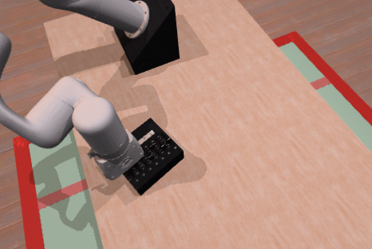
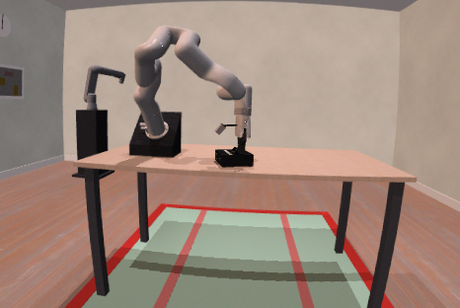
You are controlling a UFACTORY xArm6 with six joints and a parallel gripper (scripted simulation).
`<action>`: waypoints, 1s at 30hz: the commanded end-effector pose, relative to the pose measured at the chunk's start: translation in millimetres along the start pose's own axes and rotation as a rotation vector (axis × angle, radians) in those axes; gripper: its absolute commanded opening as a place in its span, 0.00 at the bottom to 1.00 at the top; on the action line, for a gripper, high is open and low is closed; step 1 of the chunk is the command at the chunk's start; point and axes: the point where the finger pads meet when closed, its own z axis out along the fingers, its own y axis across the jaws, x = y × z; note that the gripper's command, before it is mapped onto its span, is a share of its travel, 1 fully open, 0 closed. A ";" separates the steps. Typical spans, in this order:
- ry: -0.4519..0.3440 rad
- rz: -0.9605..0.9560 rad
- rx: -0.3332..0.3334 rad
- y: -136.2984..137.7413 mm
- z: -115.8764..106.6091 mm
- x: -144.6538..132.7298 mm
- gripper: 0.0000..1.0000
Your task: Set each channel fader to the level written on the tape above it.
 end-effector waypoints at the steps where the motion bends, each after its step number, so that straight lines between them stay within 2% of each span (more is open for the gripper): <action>1: -0.003 0.001 0.001 -0.7 -1.2 -1.1 0.00; 22: -0.003 0.001 0.001 -0.7 -1.9 -7.0 0.00; 30: -0.003 0.001 0.001 -0.7 -18.5 -6.9 0.00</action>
